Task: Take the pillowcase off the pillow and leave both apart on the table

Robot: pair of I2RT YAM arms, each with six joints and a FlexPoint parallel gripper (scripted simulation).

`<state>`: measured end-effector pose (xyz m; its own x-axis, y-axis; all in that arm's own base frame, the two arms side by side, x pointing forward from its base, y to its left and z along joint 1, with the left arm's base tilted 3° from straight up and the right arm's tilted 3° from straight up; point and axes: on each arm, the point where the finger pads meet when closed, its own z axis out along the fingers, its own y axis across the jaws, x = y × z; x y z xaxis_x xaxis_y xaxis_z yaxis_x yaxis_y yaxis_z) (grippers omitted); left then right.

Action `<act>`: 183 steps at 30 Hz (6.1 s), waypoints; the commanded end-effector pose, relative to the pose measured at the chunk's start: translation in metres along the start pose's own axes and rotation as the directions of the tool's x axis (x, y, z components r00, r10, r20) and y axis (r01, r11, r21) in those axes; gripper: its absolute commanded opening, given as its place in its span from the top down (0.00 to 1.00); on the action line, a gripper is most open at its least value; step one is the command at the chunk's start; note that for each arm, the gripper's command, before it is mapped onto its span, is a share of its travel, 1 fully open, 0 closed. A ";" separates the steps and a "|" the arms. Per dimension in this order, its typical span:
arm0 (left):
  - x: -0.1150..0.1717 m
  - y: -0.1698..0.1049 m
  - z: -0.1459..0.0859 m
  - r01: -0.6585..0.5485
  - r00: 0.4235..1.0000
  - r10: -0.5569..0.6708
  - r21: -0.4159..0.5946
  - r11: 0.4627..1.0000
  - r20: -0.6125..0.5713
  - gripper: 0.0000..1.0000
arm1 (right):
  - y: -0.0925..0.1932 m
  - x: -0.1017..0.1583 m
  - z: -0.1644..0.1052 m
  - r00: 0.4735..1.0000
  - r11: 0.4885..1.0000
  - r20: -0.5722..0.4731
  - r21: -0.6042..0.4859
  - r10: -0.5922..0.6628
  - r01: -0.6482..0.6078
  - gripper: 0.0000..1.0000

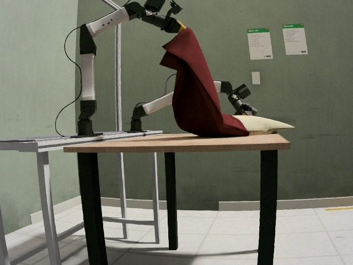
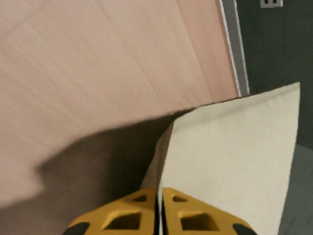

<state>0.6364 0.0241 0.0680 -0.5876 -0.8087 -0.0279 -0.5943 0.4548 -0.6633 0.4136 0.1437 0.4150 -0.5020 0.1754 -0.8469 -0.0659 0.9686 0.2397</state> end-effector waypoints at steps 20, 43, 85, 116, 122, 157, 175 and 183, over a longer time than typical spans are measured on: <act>-0.001 -0.006 -0.011 -0.007 1.000 0.007 0.008 1.000 0.015 1.00 | 0.021 -0.080 -0.073 0.949 0.979 0.276 -0.087 -0.153 0.184 1.00; -0.001 -0.006 -0.011 -0.007 1.000 0.007 0.008 1.000 0.015 1.00 | 0.030 -0.126 -0.137 0.833 0.933 0.472 -0.058 -0.287 0.355 1.00; -0.028 0.026 -0.043 -0.007 1.000 0.006 0.021 1.000 0.020 1.00 | 0.028 -0.119 -0.129 0.851 0.939 0.444 -0.056 -0.280 0.339 1.00; -0.054 0.078 -0.070 0.020 1.000 -0.020 -0.004 1.000 0.001 1.00 | 0.028 -0.119 -0.129 0.851 0.939 0.444 -0.056 -0.280 0.339 1.00; -0.059 0.089 -0.074 0.024 1.000 -0.024 -0.010 1.000 -0.001 1.00 | 0.028 -0.119 -0.129 0.851 0.939 0.444 -0.056 -0.280 0.339 1.00; -0.094 0.134 -0.098 0.031 1.000 -0.031 -0.013 0.999 0.003 1.00 | 0.028 -0.119 -0.129 0.851 0.939 0.444 -0.056 -0.280 0.339 1.00; -0.089 0.130 -0.093 0.024 1.000 -0.025 -0.007 1.000 -0.012 1.00 | 0.028 -0.119 -0.129 0.851 0.939 0.444 -0.056 -0.280 0.339 1.00; -0.093 0.134 -0.096 0.034 0.999 -0.034 -0.008 0.999 -0.006 1.00 | 0.028 -0.119 -0.129 0.851 0.939 0.444 -0.056 -0.280 0.339 1.00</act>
<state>0.5624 0.1899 0.0651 -0.5729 -0.8191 -0.0300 -0.6031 0.4461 -0.6613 0.3521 0.1234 0.5904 -0.0117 -0.0375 -0.9992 -0.2783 0.9599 -0.0327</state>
